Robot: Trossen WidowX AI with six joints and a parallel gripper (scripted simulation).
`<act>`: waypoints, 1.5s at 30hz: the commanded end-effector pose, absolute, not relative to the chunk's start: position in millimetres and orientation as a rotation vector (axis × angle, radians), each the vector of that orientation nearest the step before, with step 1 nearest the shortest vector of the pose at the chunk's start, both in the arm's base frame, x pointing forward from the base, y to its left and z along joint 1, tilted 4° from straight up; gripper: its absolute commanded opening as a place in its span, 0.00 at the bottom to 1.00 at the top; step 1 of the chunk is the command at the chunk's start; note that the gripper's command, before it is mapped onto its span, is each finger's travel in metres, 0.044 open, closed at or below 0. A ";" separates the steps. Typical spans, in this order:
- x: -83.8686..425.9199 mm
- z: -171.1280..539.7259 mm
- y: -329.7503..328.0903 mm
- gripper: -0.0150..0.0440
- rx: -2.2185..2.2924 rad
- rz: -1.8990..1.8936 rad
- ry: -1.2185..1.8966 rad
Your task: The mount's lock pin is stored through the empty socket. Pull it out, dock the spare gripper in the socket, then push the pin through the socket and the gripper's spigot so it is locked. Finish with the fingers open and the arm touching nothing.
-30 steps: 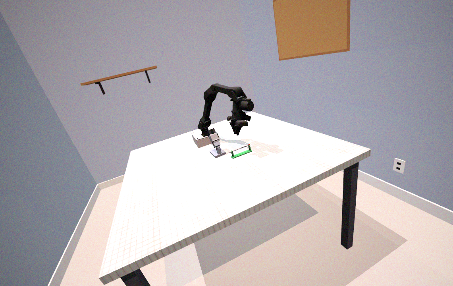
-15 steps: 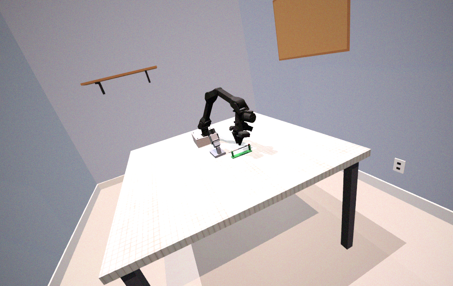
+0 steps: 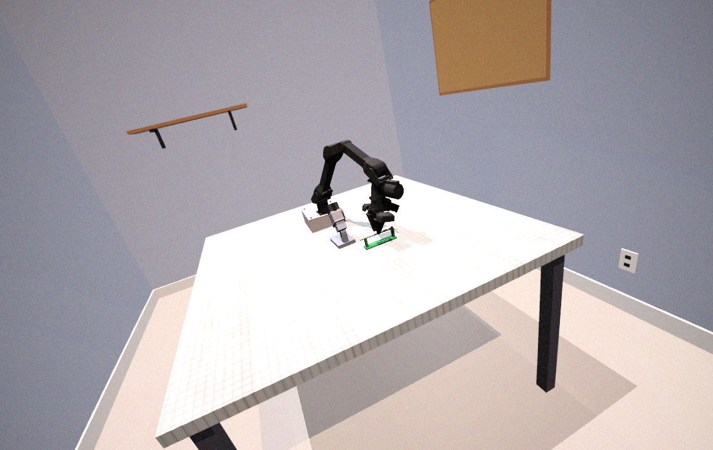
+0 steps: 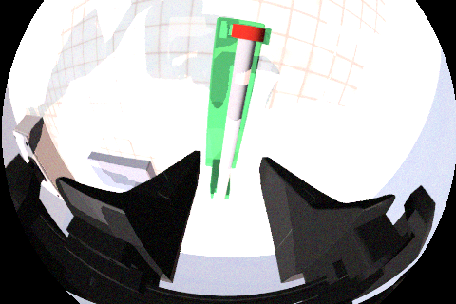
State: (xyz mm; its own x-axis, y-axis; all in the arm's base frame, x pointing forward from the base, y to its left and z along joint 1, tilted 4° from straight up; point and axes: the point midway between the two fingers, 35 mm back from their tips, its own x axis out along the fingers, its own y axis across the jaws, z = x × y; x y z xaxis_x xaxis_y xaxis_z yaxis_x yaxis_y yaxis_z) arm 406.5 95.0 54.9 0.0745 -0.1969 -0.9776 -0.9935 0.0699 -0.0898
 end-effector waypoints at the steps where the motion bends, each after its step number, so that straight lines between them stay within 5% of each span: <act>1: 406.8 46.1 95.1 0.56 -1.333 0.993 1.327; 25: 407.8 16.2 97.0 0.56 -1.333 0.994 1.327; 32: 407.8 16.2 97.0 0.25 -1.333 0.994 1.327; 45: 407.6 19.7 97.0 0.25 -1.333 0.993 1.327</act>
State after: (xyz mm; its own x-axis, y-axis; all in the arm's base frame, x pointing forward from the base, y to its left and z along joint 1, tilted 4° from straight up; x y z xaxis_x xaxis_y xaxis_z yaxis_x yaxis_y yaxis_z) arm 407.5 97.1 16.4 0.0704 -0.1987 -0.9775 -0.9943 0.0653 -0.0849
